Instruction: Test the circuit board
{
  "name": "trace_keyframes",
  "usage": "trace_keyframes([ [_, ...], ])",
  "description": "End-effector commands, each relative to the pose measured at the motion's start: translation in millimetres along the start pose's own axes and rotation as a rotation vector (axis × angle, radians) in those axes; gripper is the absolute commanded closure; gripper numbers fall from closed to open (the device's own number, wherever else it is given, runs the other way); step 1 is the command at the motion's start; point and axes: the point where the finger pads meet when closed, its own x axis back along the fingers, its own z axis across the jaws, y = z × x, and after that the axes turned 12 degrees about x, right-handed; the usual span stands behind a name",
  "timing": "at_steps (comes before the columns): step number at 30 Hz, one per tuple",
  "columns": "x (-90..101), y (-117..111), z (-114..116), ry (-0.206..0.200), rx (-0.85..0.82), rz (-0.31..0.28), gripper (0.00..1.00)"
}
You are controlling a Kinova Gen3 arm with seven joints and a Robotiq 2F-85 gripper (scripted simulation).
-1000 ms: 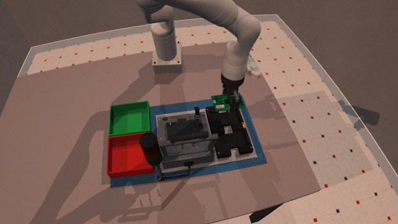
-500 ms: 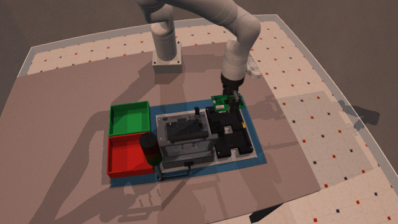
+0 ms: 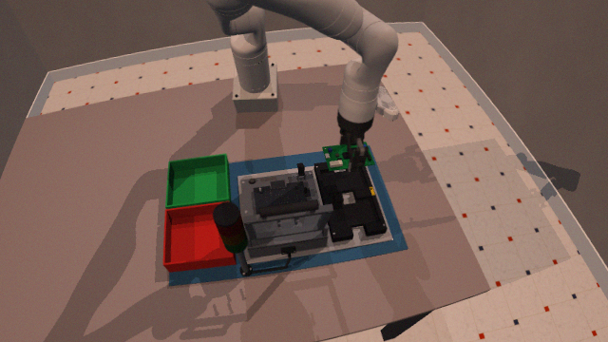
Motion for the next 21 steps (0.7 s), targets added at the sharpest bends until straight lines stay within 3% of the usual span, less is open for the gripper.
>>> trace_keyframes([
  [1, 0.4, -0.2, 0.3, 0.001, 0.003, 0.0, 0.23],
  [21, 0.4, -0.2, 0.3, 0.001, 0.122, 0.0, 0.23],
])
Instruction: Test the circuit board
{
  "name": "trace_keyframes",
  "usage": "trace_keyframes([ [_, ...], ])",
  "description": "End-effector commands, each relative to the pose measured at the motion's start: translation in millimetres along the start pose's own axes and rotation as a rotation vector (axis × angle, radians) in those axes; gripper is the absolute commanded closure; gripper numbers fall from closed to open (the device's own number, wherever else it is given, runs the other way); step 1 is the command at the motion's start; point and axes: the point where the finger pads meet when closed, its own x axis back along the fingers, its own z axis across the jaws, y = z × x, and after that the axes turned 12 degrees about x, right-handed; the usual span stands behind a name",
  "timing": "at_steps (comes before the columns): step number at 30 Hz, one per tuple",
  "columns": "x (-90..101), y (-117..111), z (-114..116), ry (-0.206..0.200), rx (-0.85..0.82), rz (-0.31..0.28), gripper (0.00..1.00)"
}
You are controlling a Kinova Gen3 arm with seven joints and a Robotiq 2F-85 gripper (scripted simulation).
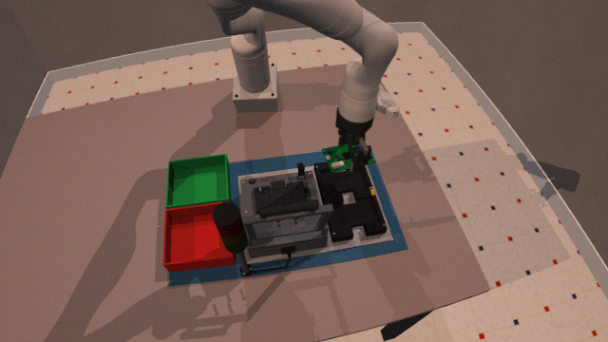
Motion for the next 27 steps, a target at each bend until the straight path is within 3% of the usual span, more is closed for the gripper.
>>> trace_keyframes([
  [1, 0.1, 0.0, 0.1, 0.0, 0.024, 0.001, 0.23],
  [27, 0.1, 0.0, 0.1, 0.0, 0.471, 0.001, 0.23],
])
